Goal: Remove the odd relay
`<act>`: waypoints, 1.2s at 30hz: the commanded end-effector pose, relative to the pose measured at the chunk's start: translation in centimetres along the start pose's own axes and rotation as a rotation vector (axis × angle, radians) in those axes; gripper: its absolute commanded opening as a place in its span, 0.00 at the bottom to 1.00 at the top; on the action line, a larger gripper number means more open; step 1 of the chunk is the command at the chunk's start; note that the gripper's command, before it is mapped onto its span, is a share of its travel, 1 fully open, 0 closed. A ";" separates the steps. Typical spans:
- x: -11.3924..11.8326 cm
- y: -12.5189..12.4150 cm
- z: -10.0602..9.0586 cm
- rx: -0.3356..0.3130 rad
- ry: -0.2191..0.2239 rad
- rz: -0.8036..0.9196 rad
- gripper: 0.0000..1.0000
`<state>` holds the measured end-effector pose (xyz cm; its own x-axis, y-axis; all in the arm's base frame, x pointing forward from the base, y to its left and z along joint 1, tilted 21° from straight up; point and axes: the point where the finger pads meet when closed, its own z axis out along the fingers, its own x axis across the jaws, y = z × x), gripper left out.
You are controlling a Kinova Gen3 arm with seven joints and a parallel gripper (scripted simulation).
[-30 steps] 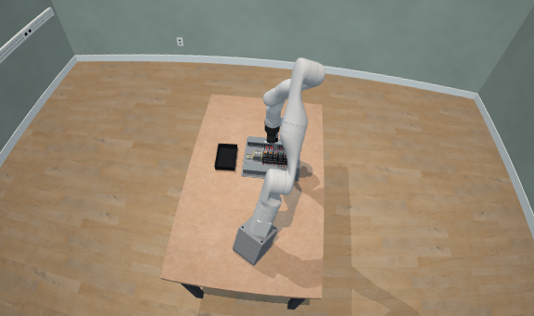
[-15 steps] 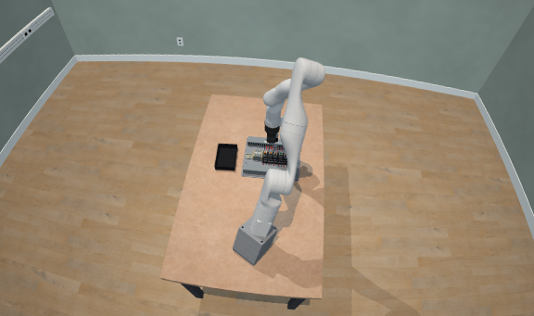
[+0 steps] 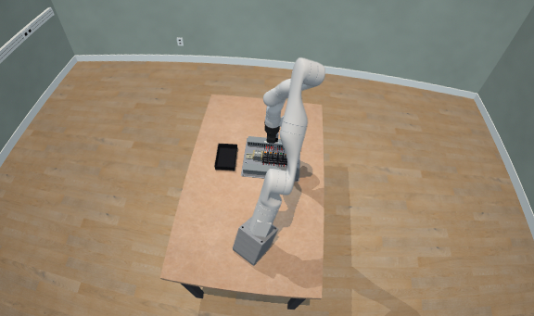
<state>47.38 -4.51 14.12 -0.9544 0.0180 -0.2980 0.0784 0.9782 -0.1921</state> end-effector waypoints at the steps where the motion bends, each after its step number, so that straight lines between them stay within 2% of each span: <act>1: -0.1 -0.2 -0.1 0.001 -0.006 -0.008 0.98; 12: -0.1 1.6 -0.1 0.001 -0.006 -0.008 0.98; 24: -0.1 7.8 -0.1 0.001 -0.006 -0.008 0.98; 36: -0.1 8.4 -0.1 0.001 -0.006 -0.008 0.98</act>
<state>47.93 3.60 12.55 -0.9539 0.0111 -0.2999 0.0716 0.9789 -0.1915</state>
